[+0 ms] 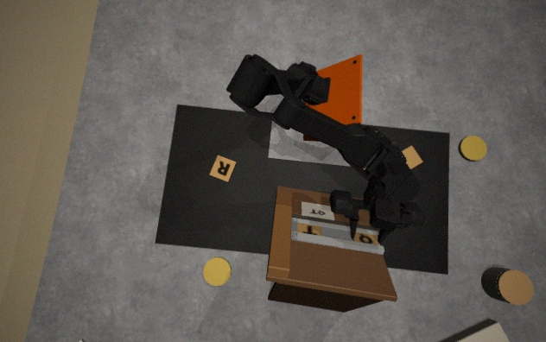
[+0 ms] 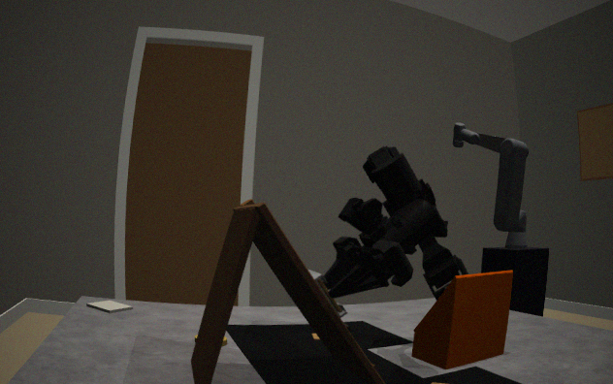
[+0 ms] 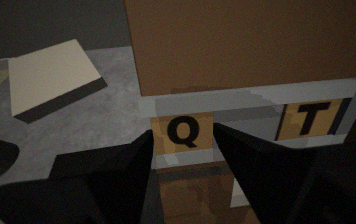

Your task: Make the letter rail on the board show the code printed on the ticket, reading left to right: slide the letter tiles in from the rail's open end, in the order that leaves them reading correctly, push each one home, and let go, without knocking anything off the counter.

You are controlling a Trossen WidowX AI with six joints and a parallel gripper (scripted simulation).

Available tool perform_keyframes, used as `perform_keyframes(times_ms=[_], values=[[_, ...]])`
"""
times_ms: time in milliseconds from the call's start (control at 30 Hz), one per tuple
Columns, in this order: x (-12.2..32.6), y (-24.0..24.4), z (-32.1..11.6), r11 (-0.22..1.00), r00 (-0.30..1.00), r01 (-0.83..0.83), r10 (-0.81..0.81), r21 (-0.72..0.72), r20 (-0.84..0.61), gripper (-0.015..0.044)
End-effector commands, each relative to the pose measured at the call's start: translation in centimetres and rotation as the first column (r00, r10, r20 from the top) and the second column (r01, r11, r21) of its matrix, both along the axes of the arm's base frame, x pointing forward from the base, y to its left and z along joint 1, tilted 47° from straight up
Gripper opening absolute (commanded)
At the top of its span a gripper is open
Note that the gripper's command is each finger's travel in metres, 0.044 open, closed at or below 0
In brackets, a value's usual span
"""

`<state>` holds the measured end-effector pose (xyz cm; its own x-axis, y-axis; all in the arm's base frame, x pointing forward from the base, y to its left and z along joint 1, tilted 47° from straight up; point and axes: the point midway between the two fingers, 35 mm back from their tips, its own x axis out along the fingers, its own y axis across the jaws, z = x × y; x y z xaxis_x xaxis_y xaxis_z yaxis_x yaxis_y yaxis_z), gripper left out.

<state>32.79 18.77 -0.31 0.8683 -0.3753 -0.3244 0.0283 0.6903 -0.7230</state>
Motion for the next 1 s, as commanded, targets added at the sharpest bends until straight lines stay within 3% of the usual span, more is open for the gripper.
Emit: perform_keyframes(times_ms=[0, 967], values=[[0.0, -0.2, 0.3, 1.000, 1.000, -0.003, 0.003, 0.000, -0.001, 0.0000], [-0.1, -1.4, 1.5, 1.000, 1.000, -0.003, 0.003, -0.001, -0.001, 0.0000]])
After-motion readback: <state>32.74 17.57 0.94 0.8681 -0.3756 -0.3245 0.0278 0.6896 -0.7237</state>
